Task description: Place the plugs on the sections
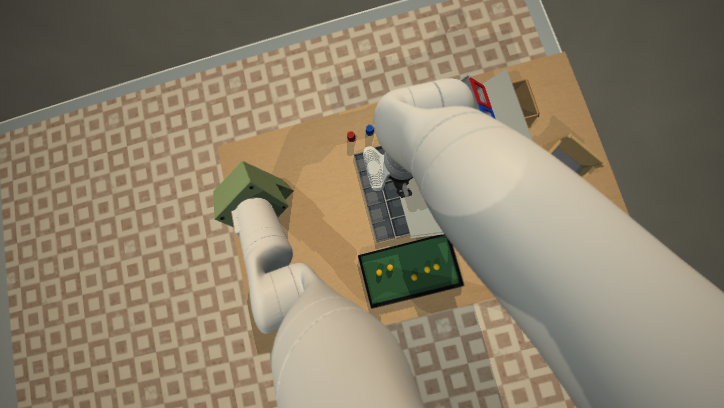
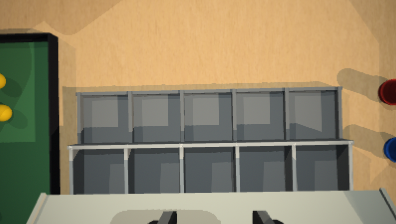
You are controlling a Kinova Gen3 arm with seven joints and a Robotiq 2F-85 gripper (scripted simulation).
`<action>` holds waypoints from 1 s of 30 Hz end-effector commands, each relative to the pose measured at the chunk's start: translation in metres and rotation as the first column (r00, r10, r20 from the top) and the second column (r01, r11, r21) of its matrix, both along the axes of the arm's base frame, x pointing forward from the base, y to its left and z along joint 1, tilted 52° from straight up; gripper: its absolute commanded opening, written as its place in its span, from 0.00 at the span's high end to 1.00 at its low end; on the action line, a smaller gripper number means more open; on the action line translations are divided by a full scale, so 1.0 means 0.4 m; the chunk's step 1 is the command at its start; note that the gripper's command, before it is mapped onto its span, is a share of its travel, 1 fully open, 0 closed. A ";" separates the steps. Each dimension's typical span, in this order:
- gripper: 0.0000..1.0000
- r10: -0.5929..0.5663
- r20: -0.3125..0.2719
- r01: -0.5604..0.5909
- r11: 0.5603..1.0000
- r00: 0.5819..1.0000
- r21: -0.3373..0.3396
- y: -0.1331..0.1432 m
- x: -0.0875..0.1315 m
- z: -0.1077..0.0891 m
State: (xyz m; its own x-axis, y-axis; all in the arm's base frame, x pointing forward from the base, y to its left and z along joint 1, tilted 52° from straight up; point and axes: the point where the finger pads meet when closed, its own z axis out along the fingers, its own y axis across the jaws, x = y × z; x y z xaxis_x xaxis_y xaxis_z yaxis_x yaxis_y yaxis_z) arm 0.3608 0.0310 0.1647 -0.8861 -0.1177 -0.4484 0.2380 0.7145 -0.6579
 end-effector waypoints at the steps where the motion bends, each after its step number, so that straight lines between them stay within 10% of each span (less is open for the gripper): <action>1: 0.50 0.001 0.000 -0.001 1.000 1.000 0.001 0.001 0.000 0.000; 28: 0.50 0.001 0.000 -0.001 1.000 1.000 0.001 0.001 0.000 0.000; 29: 0.50 0.001 0.000 -0.001 1.000 1.000 0.001 -0.168 -0.034 0.024; 30: 0.50 0.001 0.000 -0.001 1.000 1.000 0.001 -0.169 -0.035 0.024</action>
State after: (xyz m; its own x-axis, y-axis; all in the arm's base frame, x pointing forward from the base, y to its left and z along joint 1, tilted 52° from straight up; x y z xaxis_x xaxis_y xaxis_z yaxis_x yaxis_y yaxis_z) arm 0.3602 0.0288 0.1649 -0.8865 -0.1167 -0.4479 0.2377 0.7156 -0.6569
